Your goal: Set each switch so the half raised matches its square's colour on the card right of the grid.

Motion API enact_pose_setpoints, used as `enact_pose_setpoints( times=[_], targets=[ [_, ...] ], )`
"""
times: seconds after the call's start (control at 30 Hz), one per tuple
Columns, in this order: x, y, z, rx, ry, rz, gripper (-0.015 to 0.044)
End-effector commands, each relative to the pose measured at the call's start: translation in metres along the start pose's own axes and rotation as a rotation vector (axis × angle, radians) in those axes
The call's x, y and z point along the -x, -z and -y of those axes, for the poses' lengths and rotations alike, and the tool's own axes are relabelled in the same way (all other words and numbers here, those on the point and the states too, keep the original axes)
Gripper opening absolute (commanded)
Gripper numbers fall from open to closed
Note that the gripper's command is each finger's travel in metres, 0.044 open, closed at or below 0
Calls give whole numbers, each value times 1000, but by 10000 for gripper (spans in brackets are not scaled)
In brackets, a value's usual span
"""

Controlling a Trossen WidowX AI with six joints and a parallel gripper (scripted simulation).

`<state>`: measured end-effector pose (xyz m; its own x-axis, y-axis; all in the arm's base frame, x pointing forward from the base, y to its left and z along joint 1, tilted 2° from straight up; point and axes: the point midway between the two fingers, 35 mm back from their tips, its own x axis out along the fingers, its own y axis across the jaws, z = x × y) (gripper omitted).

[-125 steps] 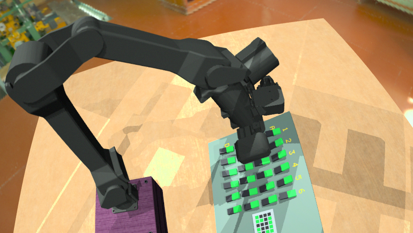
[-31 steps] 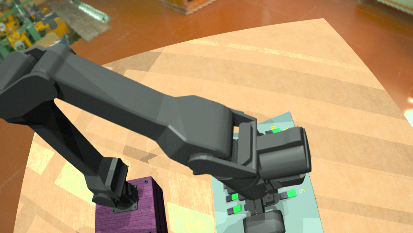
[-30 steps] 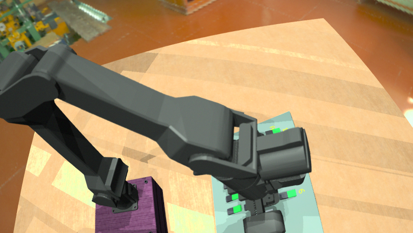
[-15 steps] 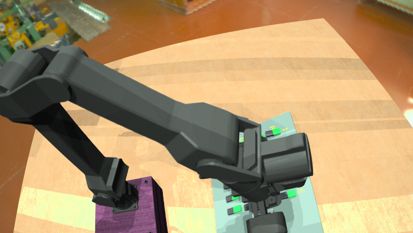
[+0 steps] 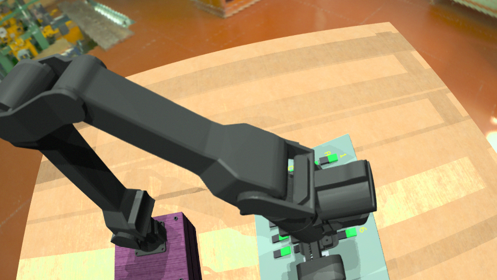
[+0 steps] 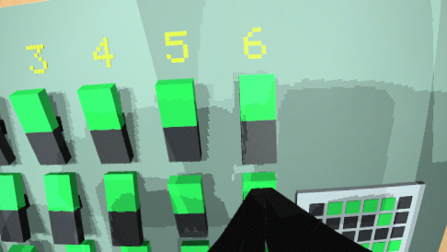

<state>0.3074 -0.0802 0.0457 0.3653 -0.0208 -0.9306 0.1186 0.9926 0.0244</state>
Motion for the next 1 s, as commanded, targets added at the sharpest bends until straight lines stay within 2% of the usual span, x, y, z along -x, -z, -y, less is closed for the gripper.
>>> enact_pose_setpoints(
  times=[0.0,0.97],
  targets=[
    [-1,0,0,-3,-2,1,0],
    [-5,0,0,-3,-2,2,0]
  ],
)
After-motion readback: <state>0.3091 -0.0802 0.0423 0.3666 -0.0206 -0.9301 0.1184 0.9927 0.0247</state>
